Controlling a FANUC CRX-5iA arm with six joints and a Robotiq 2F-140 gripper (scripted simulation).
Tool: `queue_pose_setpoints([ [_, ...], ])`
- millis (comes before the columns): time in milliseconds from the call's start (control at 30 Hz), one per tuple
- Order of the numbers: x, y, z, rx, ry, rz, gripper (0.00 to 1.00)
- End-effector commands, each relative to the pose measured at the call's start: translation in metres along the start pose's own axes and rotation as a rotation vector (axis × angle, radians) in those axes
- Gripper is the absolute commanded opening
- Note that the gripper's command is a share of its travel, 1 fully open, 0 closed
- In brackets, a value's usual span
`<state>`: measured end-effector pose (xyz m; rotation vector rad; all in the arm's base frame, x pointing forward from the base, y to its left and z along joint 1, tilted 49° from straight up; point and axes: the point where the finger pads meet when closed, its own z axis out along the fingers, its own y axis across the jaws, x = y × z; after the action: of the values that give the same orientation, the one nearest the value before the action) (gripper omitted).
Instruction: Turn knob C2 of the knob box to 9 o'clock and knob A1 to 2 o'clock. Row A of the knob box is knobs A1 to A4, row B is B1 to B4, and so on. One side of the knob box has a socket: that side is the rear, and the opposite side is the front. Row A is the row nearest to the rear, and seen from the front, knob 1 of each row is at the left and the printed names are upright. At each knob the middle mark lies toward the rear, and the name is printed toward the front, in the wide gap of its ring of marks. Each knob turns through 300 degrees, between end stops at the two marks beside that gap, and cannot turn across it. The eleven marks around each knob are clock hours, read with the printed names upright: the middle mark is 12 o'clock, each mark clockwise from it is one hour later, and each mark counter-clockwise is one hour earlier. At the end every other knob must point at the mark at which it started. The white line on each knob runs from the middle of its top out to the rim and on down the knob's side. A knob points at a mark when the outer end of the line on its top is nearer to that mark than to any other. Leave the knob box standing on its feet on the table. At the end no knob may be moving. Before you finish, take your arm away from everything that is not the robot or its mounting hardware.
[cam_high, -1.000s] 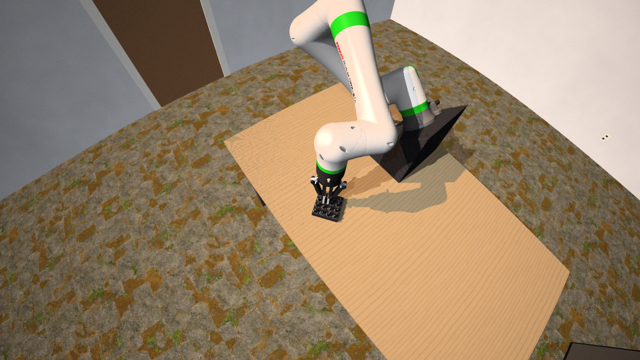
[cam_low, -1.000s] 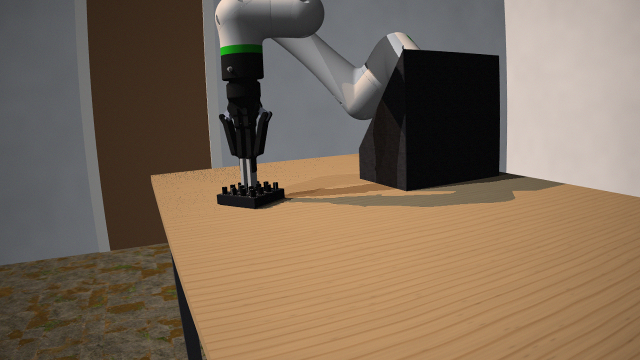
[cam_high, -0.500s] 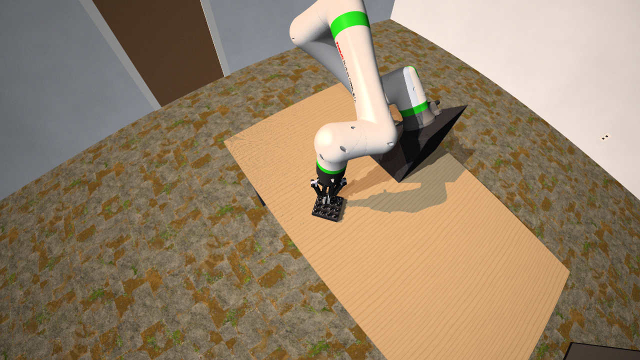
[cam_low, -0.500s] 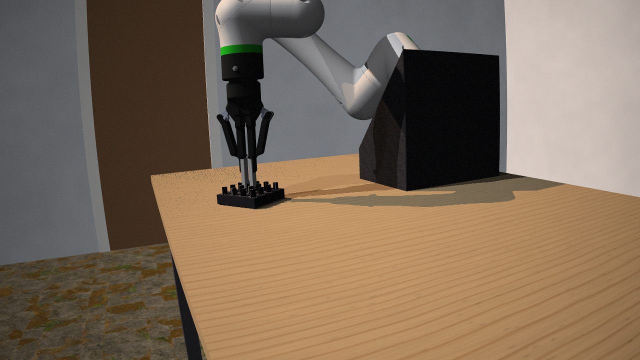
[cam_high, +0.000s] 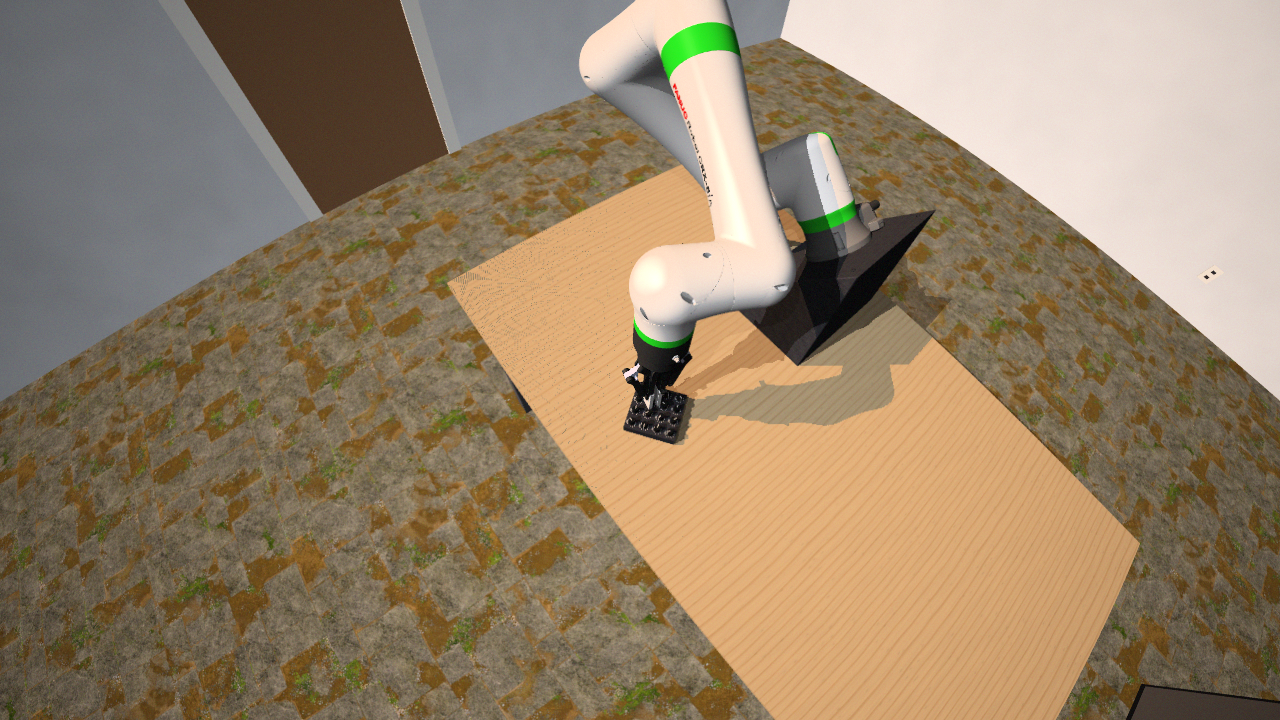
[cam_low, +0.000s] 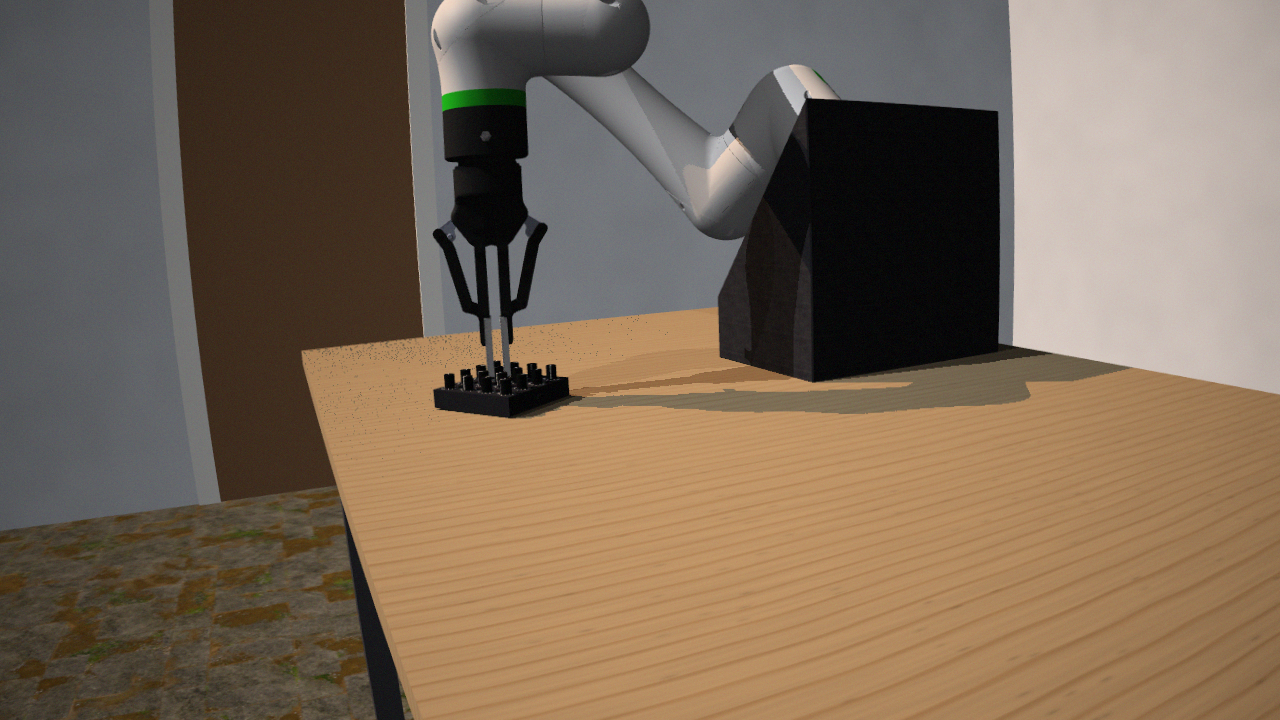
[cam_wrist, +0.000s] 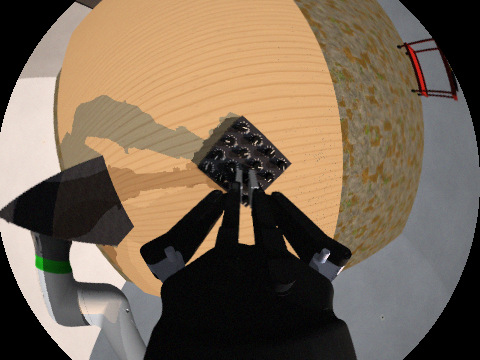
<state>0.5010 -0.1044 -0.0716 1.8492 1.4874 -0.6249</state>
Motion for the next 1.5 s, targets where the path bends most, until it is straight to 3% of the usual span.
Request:
queue_pose_setpoints([
  [0,0.0002,0.0001,-0.0002,0.004,0.002,-0.094,0.05],
  [900,0.0002,0.0001,-0.0002,0.004,0.003,-0.685,0.05],
  [1467,0.0002,0.0001,-0.0002,0.003,0.003,-0.867,0.05],
])
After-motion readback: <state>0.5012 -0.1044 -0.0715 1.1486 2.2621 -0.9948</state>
